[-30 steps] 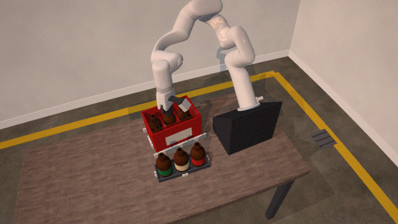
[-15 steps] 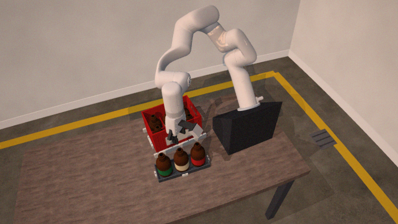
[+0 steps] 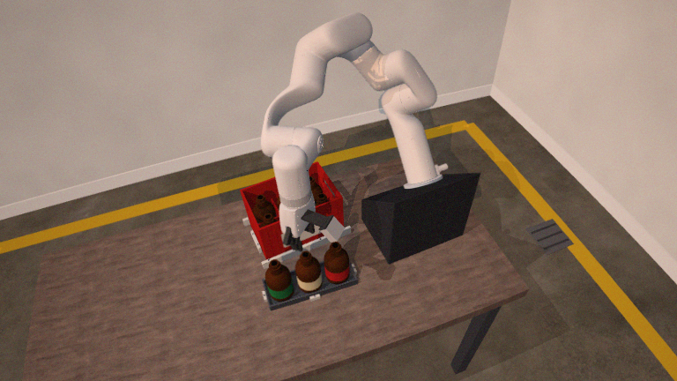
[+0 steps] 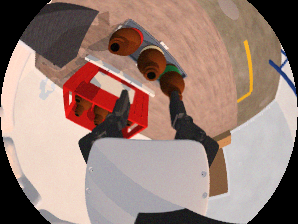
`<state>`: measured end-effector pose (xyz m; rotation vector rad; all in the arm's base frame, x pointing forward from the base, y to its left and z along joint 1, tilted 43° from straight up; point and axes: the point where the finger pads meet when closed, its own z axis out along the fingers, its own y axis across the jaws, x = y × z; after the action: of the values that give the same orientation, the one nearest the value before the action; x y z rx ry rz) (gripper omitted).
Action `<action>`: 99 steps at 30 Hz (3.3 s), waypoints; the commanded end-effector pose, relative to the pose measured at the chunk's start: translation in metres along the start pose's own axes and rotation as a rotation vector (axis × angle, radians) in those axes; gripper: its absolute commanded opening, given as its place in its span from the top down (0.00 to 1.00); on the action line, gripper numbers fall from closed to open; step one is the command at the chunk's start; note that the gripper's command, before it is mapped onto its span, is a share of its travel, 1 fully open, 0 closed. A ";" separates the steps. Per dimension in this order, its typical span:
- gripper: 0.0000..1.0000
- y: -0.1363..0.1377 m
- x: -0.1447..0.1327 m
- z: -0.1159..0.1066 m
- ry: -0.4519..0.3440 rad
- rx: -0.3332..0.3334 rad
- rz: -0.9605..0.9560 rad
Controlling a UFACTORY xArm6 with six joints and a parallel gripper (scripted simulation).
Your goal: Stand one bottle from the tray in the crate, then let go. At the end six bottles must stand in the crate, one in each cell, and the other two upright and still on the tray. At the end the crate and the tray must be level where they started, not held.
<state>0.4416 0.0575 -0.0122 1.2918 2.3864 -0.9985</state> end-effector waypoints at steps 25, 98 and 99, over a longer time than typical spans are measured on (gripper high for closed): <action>0.35 0.001 0.000 0.004 -0.001 -0.004 0.001; 0.35 0.003 -0.001 0.045 -0.001 -0.004 0.001; 0.35 0.003 -0.001 0.045 -0.001 -0.004 0.001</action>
<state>0.4381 0.0264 -0.0472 1.2916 2.3868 -0.9991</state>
